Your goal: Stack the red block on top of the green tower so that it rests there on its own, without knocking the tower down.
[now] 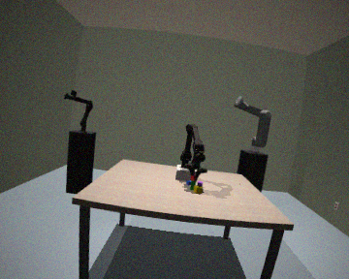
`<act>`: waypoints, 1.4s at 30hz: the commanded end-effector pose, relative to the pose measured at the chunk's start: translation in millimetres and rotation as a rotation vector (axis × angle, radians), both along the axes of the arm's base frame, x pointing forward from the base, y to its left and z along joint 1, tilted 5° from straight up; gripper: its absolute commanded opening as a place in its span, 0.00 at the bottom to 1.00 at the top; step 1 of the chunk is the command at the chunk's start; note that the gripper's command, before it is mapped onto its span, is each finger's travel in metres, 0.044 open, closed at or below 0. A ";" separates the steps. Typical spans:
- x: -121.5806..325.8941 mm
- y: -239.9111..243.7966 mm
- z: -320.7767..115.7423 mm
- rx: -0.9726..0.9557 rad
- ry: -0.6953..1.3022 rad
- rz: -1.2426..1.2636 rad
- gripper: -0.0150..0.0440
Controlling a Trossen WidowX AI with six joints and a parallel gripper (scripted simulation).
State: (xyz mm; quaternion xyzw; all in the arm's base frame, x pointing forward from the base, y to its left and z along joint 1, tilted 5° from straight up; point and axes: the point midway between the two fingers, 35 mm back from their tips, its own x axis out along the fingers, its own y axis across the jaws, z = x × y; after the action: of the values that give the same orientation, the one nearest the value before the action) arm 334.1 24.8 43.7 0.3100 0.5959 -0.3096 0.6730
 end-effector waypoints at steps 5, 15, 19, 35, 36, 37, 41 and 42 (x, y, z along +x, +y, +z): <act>0.8 -0.6 -0.8 -0.003 -0.003 -0.002 0.25; 0.7 -0.1 4.5 -0.003 -0.003 -0.002 0.25; 0.2 0.0 -0.1 0.000 0.000 0.000 0.43; 0.2 0.0 -0.1 0.000 0.000 0.000 1.00; 0.2 0.0 -0.1 0.000 0.000 0.000 1.00; 0.2 0.0 -0.1 0.000 0.000 0.000 1.00; 0.2 0.0 -0.1 0.000 0.000 0.000 1.00; 0.2 0.0 -0.1 0.000 0.000 0.000 1.00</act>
State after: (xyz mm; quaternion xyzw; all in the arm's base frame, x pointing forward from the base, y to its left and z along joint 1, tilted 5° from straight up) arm 334.0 24.7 43.8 0.3097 0.5963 -0.3100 0.6726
